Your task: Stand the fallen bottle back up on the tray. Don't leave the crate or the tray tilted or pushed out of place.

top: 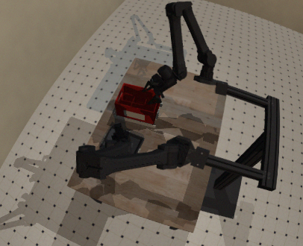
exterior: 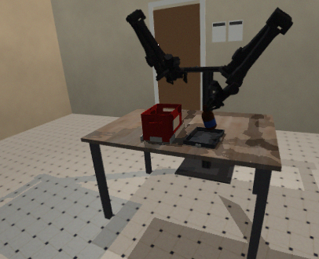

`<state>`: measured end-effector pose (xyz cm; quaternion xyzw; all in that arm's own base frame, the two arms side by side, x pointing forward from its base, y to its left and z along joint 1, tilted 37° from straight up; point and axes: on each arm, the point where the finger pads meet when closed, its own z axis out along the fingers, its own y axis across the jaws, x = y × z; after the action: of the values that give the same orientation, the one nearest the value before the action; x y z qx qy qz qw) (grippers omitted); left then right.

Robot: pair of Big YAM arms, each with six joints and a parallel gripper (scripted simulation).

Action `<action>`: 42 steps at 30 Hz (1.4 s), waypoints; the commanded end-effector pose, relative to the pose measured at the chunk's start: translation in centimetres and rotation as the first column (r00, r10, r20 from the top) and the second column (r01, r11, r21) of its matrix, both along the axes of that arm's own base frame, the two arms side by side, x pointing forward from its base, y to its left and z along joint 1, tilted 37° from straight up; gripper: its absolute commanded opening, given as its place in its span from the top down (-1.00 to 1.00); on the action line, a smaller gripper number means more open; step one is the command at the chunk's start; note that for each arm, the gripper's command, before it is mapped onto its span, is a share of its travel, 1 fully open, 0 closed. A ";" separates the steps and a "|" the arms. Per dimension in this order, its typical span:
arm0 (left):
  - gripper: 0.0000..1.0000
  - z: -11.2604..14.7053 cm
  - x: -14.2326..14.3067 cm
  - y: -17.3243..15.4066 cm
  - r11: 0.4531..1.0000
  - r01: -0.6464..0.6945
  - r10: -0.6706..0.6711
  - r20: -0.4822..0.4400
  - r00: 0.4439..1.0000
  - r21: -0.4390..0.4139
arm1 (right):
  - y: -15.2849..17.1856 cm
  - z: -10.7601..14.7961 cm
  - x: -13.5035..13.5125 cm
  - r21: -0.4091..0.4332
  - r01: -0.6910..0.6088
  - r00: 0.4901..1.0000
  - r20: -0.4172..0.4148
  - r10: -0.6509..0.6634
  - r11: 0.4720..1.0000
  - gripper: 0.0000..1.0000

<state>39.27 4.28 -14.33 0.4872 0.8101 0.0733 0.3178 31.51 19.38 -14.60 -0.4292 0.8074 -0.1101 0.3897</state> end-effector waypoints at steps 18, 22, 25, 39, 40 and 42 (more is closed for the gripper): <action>0.52 -0.5 -0.2 -0.4 0.962 0.186 -0.145 0.202 0.969 -0.201 | 0.1 0.1 0.0 -0.001 -0.006 1.000 0.004 0.006 1.000 -1.00; 0.52 -0.6 0.3 -0.1 0.963 0.191 -0.149 0.212 0.966 -0.192 | 0.1 0.1 0.0 -0.001 -0.006 1.000 0.004 0.006 1.000 -1.00; 0.52 -1.2 0.1 1.0 0.966 0.173 -0.132 0.205 0.970 -0.194 | 0.1 0.1 0.0 -0.001 -0.006 1.000 0.004 0.006 1.000 -1.00; 0.52 -2.2 0.2 1.1 0.961 0.178 -0.136 0.200 0.970 -0.209 | 0.1 0.1 0.0 -0.001 -0.006 1.000 0.004 0.006 1.000 -1.00; 0.52 -2.0 0.3 1.1 0.962 0.179 -0.137 0.204 0.969 -0.207 | 0.1 0.1 0.0 -0.001 -0.006 1.000 0.004 0.006 1.000 -1.00; 0.52 -2.6 -0.5 0.1 0.959 0.190 -0.150 0.191 0.970 -0.212 | 0.1 0.1 0.0 -0.001 -0.006 1.000 0.004 0.006 1.000 -1.00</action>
<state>39.80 5.94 -16.48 0.4991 0.7426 0.0083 0.4466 31.51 19.38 -14.60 -0.4292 0.8074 -0.1101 0.3897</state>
